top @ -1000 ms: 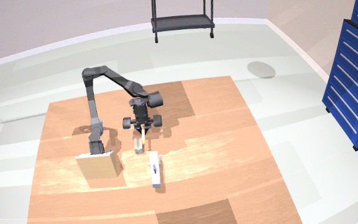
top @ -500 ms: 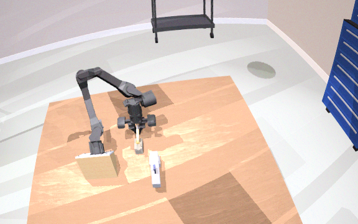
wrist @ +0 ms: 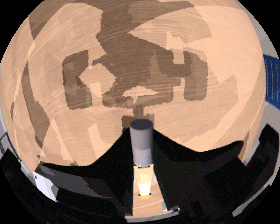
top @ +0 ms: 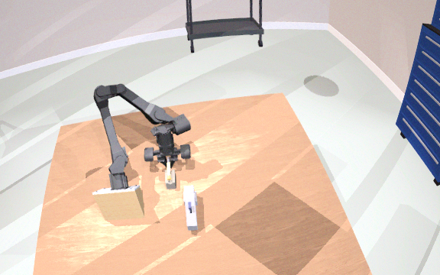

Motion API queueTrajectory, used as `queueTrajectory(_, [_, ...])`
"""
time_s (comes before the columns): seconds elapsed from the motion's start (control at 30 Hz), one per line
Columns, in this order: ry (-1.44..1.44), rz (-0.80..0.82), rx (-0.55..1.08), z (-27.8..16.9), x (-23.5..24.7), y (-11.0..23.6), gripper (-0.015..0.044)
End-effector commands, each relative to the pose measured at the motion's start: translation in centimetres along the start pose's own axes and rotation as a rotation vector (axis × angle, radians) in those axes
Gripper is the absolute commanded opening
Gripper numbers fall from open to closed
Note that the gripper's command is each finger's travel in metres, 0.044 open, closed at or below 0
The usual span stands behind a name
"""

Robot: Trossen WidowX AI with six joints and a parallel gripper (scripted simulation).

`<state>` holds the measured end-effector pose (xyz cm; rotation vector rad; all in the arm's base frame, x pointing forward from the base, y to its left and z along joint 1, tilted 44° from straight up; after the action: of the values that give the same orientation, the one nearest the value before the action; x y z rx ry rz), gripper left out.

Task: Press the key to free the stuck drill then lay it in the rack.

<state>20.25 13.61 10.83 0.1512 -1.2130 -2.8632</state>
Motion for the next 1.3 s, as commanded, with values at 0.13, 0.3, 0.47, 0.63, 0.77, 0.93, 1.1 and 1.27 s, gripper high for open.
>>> queueTrajectory(0.13, [-0.006, -0.003, 0.006, -0.1, 0.0, -0.7, 0.0000])
queueTrajectory(0.3, [-0.006, -0.003, 0.005, 0.0, 0.0, -1.3, 0.0000])
queueTrajectory(0.47, [-0.006, -0.003, 0.005, 0.0, 0.0, -1.9, 0.0000])
queueTrajectory(0.63, [-0.007, -0.003, 0.005, 0.0, 0.0, -2.4, 0.0000])
queueTrajectory(0.77, [-0.001, -0.001, -0.001, 0.1, 0.0, -2.2, 0.0079])
queueTrajectory(0.93, [-0.001, -0.001, -0.001, 0.1, 0.0, -2.2, 0.0210])
queueTrajectory(1.1, [-0.001, -0.001, -0.001, 0.1, 0.0, -2.2, 0.0341])
queueTrajectory(1.27, [-0.001, -0.001, 0.000, 0.1, 0.0, -1.9, 0.0440])
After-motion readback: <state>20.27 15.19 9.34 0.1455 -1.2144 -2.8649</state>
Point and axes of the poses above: the point midway between the two fingers, 35 mm back from their tips, its own y axis back along the fingers, its own x axis across the jaws, z = x × y, the point moved 4 cm from there along y, back along the fingers, and after that the axes turned 10 degrees about y, right-handed, at the moved point
